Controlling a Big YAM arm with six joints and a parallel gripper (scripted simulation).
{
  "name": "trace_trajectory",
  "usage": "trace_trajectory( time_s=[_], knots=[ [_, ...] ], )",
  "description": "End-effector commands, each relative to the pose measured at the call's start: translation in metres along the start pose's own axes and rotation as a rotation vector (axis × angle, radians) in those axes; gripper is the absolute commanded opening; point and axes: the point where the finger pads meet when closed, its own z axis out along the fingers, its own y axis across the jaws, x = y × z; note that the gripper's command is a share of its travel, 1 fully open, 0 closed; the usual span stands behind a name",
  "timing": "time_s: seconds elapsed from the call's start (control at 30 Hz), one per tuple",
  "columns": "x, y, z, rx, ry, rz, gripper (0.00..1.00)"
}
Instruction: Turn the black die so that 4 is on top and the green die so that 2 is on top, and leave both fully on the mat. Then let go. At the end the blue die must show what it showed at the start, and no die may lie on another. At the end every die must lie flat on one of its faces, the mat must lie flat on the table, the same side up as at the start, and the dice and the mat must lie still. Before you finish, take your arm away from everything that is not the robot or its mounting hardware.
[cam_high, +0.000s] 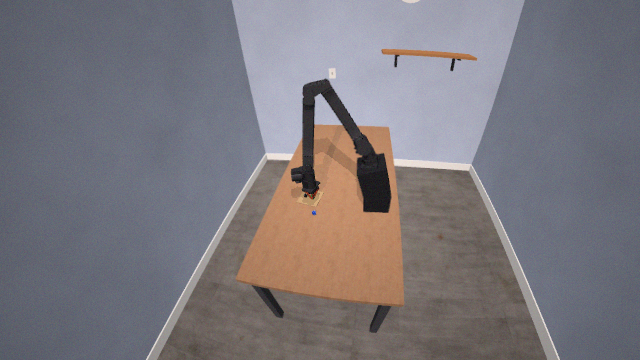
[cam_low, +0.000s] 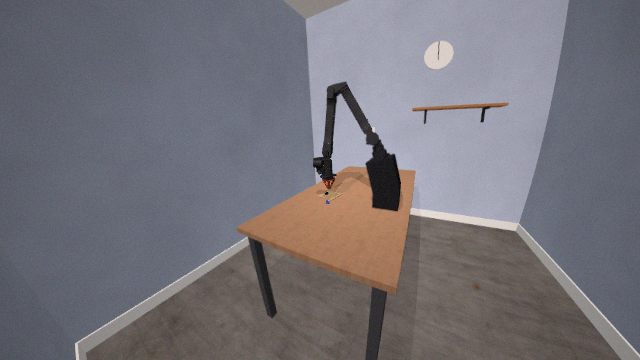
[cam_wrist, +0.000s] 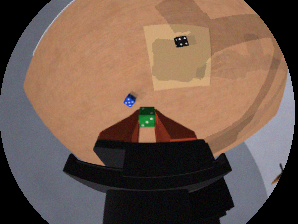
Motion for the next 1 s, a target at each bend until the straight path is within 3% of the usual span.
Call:
trace_trajectory(
  time_s=[0.0, 0.2, 0.97],
  knots=[
    [-0.007, 0.011, -0.001, -0.006, -0.004, -0.192, 0.14],
    [-0.008, 0.015, 0.001, -0.002, 0.001, -0.309, 0.14],
    [-0.021, 0.052, 0.000, -0.007, -0.010, -1.030, 0.14]
  ],
)
